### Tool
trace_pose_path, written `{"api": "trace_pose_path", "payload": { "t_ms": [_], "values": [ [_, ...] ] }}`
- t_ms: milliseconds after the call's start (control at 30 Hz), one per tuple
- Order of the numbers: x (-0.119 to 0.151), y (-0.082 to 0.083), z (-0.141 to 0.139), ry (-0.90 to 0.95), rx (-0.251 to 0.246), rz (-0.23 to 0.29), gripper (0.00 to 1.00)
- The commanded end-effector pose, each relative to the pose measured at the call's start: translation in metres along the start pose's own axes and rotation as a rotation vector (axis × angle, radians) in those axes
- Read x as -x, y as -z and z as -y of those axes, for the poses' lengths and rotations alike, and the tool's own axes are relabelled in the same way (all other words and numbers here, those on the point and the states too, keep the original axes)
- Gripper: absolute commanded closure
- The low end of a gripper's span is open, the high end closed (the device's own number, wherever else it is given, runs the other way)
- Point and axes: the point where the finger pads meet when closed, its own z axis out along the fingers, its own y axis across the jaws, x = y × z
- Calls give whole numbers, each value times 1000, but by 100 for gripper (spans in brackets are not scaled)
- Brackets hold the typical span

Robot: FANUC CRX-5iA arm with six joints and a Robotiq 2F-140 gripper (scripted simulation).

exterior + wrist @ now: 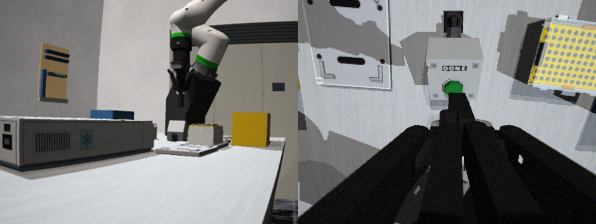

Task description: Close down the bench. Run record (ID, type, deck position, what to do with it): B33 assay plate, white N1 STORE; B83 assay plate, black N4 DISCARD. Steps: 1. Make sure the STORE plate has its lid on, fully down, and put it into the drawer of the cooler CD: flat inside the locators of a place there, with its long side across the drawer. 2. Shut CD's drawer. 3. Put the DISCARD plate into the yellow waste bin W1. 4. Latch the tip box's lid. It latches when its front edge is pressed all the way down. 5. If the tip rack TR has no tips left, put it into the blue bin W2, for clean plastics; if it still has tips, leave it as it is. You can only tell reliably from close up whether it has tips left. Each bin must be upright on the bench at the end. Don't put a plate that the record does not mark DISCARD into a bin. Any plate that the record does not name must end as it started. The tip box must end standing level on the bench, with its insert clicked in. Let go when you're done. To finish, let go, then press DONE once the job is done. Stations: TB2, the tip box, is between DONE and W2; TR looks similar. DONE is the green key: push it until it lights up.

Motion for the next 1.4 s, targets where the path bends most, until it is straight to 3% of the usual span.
{"api": "trace_pose_path", "payload": {
  "t_ms": [0, 767, 1367],
  "values": [
    [-1, -8, 0, 1, 0, -1, 90],
    [-1, -64, 0, 1, 0, -1, 90],
    [-1, -66, 0, 1, 0, -1, 90]
  ]
}}
